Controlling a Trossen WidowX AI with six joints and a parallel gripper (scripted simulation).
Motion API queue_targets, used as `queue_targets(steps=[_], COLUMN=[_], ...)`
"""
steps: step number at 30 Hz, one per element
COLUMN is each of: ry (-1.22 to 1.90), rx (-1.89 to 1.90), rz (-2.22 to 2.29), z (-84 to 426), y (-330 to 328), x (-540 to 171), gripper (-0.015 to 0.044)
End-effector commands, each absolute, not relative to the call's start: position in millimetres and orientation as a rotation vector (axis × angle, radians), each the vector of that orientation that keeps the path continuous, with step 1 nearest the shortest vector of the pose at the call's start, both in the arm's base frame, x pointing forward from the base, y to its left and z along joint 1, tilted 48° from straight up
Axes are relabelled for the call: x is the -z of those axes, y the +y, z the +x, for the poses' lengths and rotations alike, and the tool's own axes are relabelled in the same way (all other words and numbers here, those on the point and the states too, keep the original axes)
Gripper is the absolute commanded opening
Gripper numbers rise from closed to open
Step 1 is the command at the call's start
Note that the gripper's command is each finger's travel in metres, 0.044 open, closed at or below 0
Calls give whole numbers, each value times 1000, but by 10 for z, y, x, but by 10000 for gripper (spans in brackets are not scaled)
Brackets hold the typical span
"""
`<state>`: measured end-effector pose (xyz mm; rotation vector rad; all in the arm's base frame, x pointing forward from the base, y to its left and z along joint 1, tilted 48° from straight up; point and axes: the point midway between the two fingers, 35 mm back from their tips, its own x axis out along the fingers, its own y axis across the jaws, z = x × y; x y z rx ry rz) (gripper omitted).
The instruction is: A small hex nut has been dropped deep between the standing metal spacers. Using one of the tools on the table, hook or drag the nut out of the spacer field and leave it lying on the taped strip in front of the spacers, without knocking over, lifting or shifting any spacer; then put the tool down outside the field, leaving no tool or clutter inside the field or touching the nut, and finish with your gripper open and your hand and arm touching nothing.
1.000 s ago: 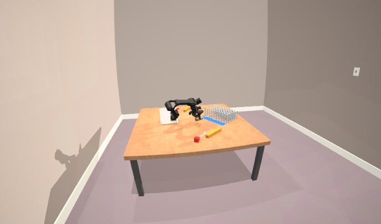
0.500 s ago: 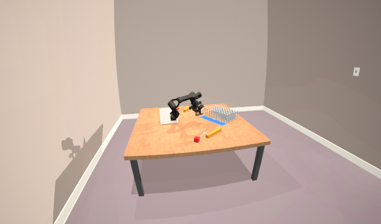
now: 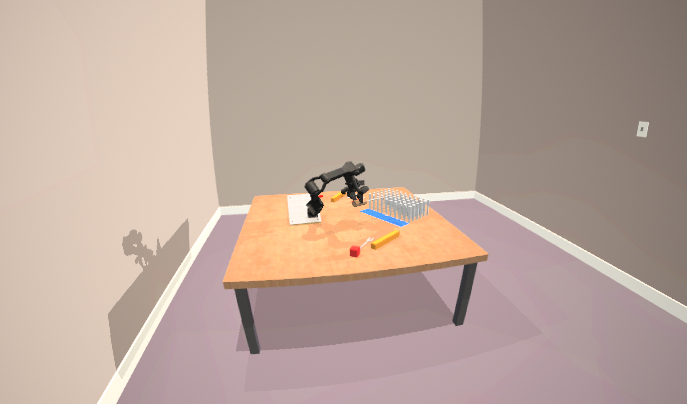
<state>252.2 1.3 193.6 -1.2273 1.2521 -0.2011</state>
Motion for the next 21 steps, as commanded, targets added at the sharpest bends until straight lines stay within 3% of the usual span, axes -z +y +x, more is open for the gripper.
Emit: queue_targets(steps=[1,21], ry=[1275,1393], rx=[179,43], rz=[-1195,-1065], z=[2523,2397], y=[-81,-689], x=[-2017,-2362], gripper=[0,0])
